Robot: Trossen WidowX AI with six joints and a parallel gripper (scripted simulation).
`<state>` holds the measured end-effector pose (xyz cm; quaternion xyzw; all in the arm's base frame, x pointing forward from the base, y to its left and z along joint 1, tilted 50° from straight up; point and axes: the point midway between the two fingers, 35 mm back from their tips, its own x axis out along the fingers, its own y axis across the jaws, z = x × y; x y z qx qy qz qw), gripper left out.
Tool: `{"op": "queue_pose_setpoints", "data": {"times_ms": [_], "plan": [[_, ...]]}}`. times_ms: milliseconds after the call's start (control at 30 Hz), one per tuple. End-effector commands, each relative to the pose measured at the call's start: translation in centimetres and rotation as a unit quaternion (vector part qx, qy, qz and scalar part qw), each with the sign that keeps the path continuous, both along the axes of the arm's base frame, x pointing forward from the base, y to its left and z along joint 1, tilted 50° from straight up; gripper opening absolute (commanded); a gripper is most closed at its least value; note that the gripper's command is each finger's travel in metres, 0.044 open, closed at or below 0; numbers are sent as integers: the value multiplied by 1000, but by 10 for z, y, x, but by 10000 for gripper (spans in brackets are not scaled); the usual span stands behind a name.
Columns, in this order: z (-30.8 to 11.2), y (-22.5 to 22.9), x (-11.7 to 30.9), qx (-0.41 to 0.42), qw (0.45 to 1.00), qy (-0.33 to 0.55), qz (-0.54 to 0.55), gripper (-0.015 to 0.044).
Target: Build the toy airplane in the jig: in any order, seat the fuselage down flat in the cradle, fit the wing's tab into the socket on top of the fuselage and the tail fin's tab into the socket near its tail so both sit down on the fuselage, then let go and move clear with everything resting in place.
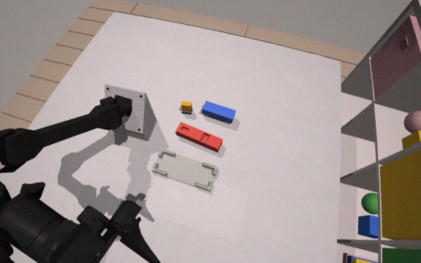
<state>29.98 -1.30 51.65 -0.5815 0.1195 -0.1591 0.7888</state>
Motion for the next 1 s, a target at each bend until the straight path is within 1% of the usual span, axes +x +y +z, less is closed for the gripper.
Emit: {"op": "queue_pose_setpoints", "data": {"times_ms": [0,233,367,467,600,733,967], "plan": [[-59,18,42,56,997,60,-2,440],[-171,45,85,164,973,154,-43,440],[-237,57,95,214,952,201,-89,440],[-290,63,93,247,931,232,-136,440],[-354,67,82,274,903,261,-205,440],[-411,66,61,287,873,276,-281,440],[-490,53,6,271,827,263,-417,440]]}}
